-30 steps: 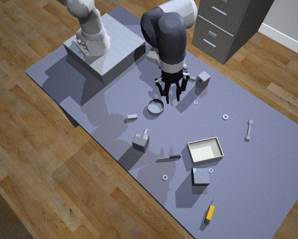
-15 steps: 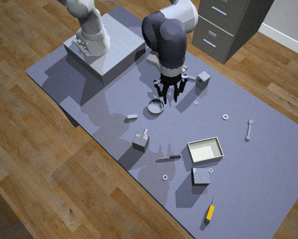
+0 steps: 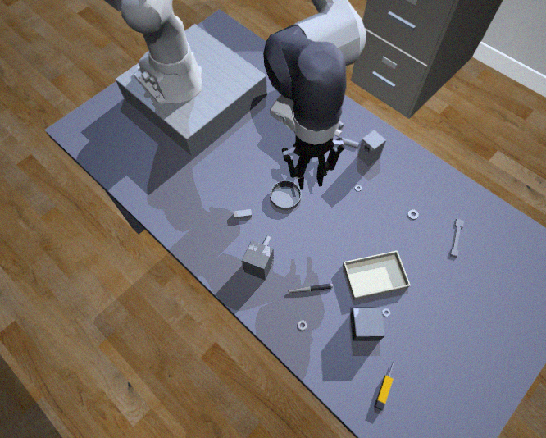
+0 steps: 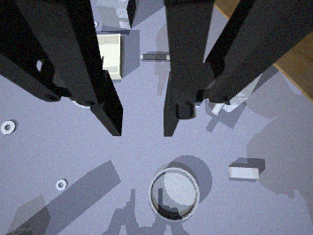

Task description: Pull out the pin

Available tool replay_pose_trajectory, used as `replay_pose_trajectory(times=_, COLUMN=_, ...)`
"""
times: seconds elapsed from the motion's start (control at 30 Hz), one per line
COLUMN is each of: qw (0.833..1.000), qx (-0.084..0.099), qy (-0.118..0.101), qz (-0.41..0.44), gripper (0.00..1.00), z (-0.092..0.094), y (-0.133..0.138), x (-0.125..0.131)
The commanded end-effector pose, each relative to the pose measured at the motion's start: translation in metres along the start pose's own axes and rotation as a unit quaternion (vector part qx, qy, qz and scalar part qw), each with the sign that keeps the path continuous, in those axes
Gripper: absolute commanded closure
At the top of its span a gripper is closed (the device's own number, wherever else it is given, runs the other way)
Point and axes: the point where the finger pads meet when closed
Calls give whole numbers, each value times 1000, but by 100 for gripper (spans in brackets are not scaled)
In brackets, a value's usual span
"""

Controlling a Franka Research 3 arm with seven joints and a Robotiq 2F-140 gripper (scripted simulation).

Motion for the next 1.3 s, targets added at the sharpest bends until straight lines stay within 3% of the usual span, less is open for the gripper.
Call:
replay_pose_trajectory(times=0.0, qw=1000, qx=-3, qy=7, qz=5, gripper=67, z=-4, y=1, x=-4)
replay_pose_trajectory(times=1.27, qw=998, qx=-15, qy=10, qz=53, gripper=67, z=-11, y=30, x=-21)
Point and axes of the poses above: the point where the finger pads meet when closed, its own z axis back along the fingers, its own y axis across the jaws, x = y × z
